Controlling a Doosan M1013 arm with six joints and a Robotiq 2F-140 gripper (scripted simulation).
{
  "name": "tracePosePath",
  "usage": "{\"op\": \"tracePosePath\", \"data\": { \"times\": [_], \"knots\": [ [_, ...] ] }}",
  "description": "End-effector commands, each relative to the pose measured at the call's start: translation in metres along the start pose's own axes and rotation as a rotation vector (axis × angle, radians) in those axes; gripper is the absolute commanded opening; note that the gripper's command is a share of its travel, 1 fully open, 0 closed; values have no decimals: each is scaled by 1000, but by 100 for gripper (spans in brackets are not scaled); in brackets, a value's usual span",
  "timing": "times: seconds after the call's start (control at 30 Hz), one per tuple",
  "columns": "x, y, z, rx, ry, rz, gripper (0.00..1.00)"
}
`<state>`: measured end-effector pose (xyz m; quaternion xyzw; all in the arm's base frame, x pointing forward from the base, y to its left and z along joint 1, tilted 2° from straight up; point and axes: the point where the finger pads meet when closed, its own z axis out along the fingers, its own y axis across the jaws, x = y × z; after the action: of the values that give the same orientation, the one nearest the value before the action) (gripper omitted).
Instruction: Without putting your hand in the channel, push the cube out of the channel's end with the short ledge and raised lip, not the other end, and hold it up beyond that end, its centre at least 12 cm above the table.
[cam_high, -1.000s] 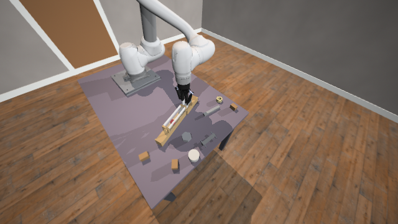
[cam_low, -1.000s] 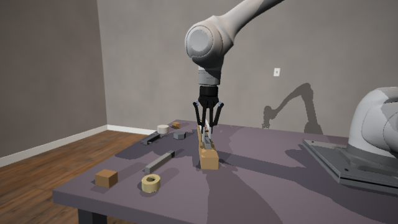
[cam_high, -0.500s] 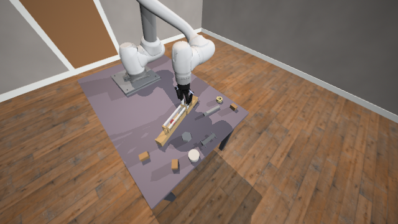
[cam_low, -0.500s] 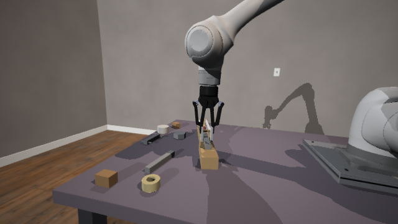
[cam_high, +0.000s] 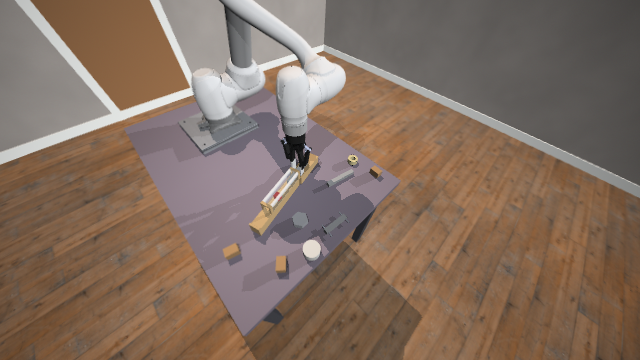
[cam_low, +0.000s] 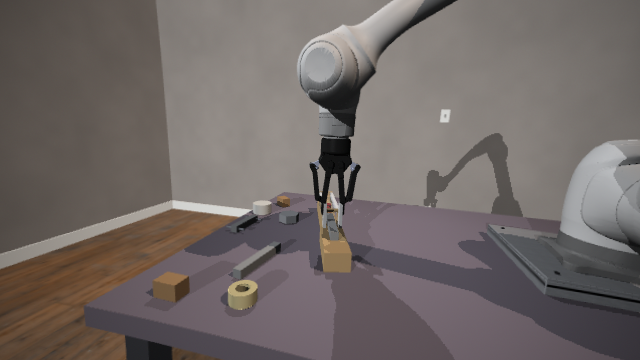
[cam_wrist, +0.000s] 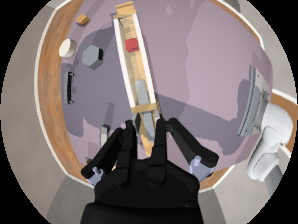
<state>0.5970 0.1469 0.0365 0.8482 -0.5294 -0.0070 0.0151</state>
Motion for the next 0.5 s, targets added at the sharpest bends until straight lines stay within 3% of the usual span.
{"op": "tracePosePath", "data": {
  "times": [0.0,0.17,0.37,0.47],
  "knots": [
    [0,0,0,0,0,0,23],
    [0,0,-4,0,0,0,23],
    [0,0,-63,0,0,0,23],
    [0,0,-67,0,0,0,23]
  ]
}}
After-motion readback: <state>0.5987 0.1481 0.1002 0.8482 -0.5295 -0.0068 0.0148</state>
